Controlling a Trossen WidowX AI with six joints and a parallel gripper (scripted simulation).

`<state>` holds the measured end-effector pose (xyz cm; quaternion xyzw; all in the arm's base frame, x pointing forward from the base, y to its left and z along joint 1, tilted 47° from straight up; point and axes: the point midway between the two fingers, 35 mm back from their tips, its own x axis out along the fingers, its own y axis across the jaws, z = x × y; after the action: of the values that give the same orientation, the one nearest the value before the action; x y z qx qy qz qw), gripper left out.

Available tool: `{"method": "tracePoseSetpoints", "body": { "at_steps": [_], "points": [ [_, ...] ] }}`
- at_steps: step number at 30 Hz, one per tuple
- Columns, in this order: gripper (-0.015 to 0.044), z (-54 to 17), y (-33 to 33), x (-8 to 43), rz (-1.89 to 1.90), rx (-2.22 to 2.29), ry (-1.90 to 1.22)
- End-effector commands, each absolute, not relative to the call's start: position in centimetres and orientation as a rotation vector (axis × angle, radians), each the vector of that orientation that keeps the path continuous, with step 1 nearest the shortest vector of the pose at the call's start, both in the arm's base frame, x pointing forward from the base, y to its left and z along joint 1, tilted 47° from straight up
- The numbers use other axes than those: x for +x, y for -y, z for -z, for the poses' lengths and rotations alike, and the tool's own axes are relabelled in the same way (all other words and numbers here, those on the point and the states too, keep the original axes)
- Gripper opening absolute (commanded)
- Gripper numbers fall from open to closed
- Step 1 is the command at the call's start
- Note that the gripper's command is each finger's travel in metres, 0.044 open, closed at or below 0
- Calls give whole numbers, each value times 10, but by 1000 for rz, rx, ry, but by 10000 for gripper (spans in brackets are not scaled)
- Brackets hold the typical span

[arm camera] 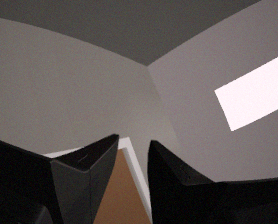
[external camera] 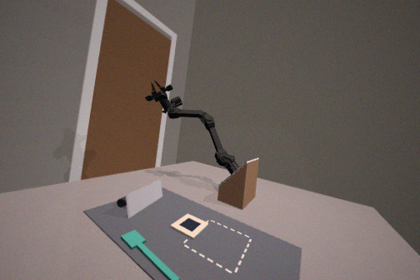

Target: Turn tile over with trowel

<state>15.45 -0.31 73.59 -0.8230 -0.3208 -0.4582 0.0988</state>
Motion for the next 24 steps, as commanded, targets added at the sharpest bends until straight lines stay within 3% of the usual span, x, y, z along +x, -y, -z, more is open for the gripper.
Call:
{"method": "tracePoseSetpoints", "body": {
  "at_steps": [1, 24],
  "points": [
    [100, -733, 22, 178, 1222, -2311, 912],
    [100, -698, 76, 270, 737, -1701, 732]
  ]
}}
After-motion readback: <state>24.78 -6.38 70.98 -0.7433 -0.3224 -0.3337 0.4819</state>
